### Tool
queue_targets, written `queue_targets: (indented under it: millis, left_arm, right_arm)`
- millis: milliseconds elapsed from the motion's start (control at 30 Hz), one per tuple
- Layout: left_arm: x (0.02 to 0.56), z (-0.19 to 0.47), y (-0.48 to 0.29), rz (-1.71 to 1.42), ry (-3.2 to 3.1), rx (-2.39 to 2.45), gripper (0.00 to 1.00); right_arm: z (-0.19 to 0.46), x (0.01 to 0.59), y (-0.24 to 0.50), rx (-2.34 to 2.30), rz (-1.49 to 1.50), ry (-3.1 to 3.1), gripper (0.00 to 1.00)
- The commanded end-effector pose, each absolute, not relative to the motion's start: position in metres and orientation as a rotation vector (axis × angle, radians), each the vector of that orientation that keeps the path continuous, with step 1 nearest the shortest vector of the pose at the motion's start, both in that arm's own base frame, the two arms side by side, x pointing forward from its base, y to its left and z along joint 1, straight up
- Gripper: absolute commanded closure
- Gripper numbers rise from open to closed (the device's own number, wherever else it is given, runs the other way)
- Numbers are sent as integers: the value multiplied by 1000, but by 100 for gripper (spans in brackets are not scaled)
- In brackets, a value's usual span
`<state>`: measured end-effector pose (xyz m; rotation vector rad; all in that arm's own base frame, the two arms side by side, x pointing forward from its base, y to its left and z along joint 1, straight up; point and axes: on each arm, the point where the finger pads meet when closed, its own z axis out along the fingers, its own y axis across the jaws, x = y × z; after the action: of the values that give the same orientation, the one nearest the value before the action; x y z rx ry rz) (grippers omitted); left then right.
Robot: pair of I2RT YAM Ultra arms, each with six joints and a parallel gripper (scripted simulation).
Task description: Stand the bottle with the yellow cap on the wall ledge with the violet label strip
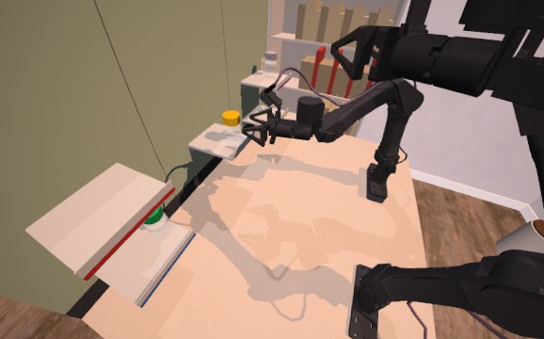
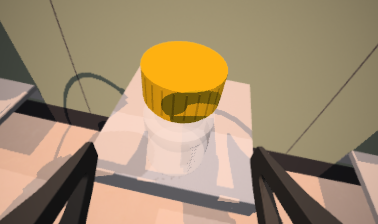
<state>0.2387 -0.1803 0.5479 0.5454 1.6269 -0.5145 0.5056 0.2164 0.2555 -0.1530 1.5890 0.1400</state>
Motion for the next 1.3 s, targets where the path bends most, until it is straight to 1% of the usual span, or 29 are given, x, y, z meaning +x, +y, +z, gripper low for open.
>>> queue_targets:
  millis: [0, 200, 400, 600, 867, 1267]
  left_arm:
    - [246, 552, -174, -513, 1543, 500, 11]
    - [258, 490, -150, -438, 1617, 443, 11]
    - [260, 463, -138, -405, 1645, 415, 11]
    - [259, 453, -135, -397, 1669, 413, 11]
    - [259, 455, -135, -397, 1664, 412, 11]
    - [261, 455, -136, -394, 1668, 412, 11]
  right_arm:
    - [276, 513, 212, -132, 138, 1548, 6]
    - [279, 512, 212, -130, 140, 1543, 6]
    - [280, 512, 212, -129, 140, 1540, 6]
    - [280, 512, 212, -129, 140, 1540, 6]
    - [275, 510, 214, -134, 146, 1549, 6]
    - [284, 528, 213, -140, 144, 1559, 6]
